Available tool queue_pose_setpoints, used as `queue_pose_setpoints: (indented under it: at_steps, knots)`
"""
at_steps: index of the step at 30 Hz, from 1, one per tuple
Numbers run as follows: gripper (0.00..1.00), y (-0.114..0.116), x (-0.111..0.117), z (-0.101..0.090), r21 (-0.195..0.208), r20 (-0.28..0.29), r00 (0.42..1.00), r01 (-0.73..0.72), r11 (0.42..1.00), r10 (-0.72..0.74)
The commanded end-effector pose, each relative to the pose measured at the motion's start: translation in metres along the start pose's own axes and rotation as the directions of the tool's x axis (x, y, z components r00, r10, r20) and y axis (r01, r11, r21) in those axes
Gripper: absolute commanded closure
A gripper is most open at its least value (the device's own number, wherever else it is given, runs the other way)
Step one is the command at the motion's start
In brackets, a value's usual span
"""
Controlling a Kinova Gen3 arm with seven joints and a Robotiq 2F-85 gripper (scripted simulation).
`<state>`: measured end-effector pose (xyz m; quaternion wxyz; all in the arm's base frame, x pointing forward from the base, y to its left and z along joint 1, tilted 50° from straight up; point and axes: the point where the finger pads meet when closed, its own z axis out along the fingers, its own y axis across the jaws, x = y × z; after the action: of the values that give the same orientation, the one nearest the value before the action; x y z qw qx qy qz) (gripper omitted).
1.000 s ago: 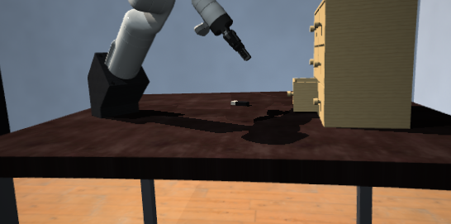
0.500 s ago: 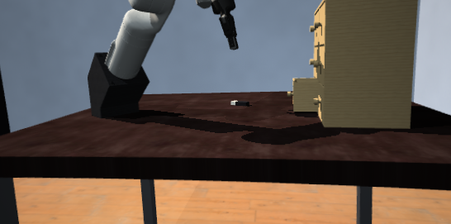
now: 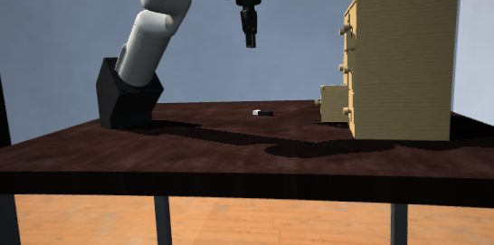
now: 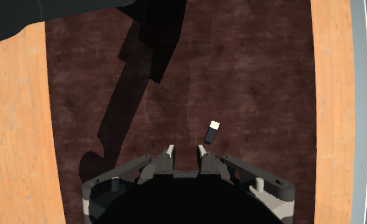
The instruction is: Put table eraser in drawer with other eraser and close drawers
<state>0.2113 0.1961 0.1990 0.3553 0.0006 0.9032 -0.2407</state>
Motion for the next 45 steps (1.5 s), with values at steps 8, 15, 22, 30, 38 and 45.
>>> queue_pose_setpoints:
  at_steps: [8, 15, 22, 30, 38, 45]
  knots:
    - [0.67, 0.0011, -0.0004, -0.0013, -0.006, -0.019, 1.000, -0.004, 1.000, 0.004]
    - [0.67, 0.0011, -0.0004, -0.0013, -0.006, -0.019, 1.000, -0.004, 1.000, 0.004]
    - [0.67, 0.0011, -0.0004, -0.0013, -0.006, -0.019, 1.000, -0.004, 1.000, 0.004]
    - [0.00, 0.0011, -0.0004, -0.0013, -0.006, -0.019, 1.000, -0.004, 1.000, 0.004]
    - [0.00, 0.0011, -0.0004, -0.0013, -0.006, -0.019, 1.000, -0.004, 1.000, 0.004]
    - [0.00, 0.0011, -0.0004, -0.0013, -0.006, -0.019, 1.000, -0.004, 1.000, 0.004]
